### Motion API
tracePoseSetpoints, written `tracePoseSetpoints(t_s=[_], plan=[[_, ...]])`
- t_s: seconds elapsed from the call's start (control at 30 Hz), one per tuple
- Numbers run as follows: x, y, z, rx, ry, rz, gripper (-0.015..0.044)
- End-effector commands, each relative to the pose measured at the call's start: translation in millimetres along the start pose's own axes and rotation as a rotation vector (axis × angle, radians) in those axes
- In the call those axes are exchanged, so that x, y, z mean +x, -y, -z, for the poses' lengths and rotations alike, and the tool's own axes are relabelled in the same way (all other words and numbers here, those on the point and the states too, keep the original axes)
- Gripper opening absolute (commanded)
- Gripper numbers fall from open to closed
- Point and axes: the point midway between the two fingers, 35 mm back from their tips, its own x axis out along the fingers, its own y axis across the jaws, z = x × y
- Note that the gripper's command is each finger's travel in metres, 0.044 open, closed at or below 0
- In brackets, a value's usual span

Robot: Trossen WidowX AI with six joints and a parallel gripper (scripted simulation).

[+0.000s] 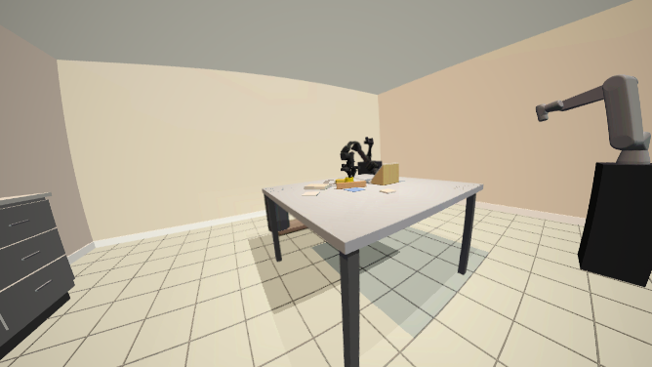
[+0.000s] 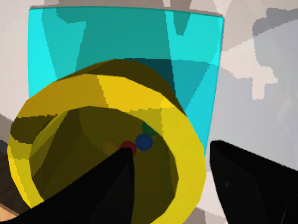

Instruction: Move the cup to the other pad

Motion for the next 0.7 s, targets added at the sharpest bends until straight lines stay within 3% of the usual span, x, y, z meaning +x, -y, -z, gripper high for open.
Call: tracePoseSetpoints(t_s=[0.0, 0.67], plan=[[-4.3, -0.3, 1.0, 0.002, -0.005, 0.002, 0.0147], [-27.6, -1.4, 0.4, 0.001, -0.002, 0.003, 0.0147]])
